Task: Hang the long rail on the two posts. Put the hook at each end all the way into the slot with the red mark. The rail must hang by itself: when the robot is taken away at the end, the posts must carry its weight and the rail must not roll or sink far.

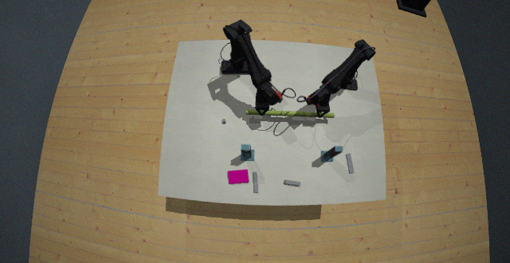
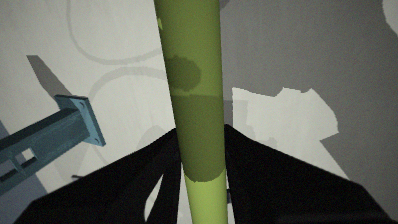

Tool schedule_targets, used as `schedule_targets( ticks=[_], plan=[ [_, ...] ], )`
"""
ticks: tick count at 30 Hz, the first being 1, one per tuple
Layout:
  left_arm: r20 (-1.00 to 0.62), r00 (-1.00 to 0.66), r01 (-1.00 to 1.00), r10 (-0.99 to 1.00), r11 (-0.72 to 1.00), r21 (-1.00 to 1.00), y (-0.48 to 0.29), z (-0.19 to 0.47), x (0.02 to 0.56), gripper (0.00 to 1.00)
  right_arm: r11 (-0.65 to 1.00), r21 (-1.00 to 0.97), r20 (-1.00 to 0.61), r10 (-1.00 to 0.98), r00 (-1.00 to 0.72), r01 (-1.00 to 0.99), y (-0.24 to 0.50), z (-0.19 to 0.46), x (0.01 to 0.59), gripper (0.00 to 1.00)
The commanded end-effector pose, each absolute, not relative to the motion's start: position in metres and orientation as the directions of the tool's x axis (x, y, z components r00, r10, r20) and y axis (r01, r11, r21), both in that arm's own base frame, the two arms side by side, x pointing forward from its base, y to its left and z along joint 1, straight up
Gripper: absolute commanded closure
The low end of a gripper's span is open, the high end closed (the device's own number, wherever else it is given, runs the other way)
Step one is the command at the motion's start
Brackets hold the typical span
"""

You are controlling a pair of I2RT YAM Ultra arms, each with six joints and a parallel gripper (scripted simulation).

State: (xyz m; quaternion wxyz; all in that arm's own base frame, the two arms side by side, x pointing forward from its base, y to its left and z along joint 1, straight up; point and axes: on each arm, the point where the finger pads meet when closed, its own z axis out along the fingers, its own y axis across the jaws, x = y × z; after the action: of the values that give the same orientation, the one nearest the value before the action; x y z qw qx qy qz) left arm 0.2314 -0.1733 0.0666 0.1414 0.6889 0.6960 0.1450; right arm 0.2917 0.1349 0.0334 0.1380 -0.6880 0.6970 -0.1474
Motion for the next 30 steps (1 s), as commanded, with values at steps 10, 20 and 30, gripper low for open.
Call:
schedule_targets(
  ticks=[10,20,30],
  plan=[
    [-0.015,-0.029,0.686,0.999,0.031,0.727,-0.174,0.084,0.254,0.81,0.02,-0.732,0.002,-1.0,-0.031,-0.681,0.136,0.053,0.318,0.81],
    [-0.019,-0.031,0.582,0.999,0.034,0.812,-0.174,0.086,0.257,0.81,0.018,-0.818,-0.001,-1.0,-0.03,-0.575,0.136,0.056,0.322,0.81],
    [-0.021,-0.032,0.419,0.999,0.033,0.908,-0.174,0.075,0.26,0.81,0.015,-0.912,-0.003,-1.0,-0.029,-0.409,0.137,0.044,0.326,0.81]
  ],
)
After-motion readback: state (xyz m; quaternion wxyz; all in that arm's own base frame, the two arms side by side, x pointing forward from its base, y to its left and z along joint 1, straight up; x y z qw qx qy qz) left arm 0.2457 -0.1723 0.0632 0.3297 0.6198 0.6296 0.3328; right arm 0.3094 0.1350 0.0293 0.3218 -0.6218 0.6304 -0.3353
